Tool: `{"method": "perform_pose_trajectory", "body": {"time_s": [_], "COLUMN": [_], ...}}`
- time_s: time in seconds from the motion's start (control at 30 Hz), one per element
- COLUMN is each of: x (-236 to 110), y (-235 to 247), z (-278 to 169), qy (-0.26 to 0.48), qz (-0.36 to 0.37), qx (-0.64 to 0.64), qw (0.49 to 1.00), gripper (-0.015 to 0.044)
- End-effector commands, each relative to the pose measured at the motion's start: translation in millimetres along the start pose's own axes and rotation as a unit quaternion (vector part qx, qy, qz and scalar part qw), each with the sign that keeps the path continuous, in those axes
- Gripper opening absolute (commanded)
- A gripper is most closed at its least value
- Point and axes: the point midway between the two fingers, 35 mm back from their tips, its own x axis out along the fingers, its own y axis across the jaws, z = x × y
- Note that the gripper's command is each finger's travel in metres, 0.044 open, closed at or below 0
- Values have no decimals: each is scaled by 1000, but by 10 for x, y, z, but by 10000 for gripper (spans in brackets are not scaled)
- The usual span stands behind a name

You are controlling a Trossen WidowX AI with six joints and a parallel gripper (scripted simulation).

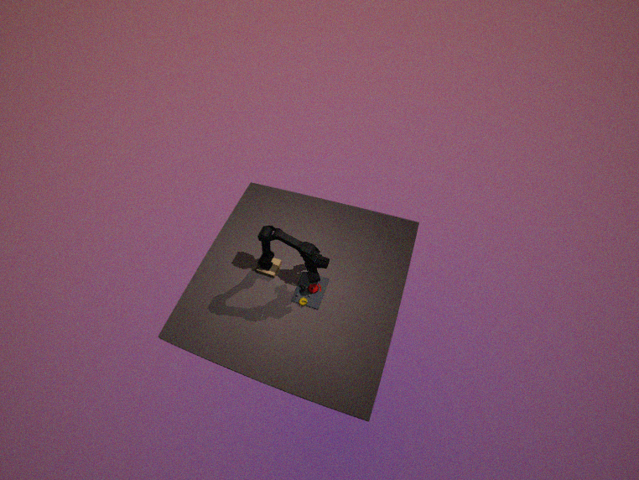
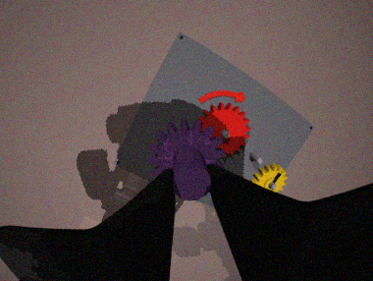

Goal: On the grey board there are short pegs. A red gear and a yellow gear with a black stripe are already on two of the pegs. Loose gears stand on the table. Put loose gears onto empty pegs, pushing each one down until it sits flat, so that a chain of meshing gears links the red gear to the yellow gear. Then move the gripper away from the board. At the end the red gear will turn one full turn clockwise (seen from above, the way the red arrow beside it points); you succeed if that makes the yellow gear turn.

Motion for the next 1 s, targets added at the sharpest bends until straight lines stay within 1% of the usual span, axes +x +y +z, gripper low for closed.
{"method": "perform_pose_trajectory", "body": {"time_s": [0.0,0.97], "x": [27,228], "y": [-104,-739], "z": [-14,-360], "qy": [-3,-4], "qz": [0,-5], "qx": [-4,-17], "qw": [1000,1000], "gripper": [0,0]}}
